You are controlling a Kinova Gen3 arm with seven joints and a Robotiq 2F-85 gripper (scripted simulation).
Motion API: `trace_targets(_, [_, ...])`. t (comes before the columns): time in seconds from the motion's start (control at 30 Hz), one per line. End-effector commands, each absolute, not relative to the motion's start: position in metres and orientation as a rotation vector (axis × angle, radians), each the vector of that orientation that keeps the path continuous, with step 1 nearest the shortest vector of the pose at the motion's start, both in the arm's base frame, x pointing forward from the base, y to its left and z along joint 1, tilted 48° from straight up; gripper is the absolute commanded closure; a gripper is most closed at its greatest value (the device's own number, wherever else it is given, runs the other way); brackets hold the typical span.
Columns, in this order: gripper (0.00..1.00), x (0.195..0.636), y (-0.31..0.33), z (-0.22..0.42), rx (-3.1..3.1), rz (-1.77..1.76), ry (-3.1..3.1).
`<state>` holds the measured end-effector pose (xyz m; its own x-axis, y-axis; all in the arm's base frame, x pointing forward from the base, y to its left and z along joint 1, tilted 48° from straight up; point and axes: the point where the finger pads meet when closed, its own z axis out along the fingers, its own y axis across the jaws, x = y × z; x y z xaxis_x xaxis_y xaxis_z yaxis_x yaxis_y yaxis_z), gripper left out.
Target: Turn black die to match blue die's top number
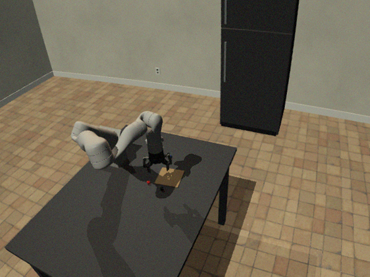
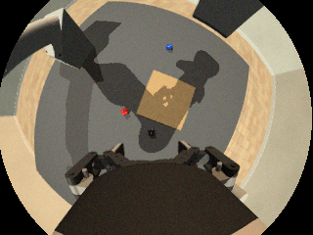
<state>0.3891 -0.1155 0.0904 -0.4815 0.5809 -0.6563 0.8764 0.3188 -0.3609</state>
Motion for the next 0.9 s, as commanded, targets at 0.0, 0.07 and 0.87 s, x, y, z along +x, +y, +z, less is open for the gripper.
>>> trace_targets(0.0, [0.0, 0.3895, -0.115, 0.0907, 1.293, -0.981, 2.181])
trace_targets(0.07, [0.0, 0.3895, -0.1151, 0.0906, 1.298, -0.979, 2.176])
trace_targets(0.87, [0.0, 0.3909, -0.1241, 0.0811, 1.634, -0.823, 1.831])
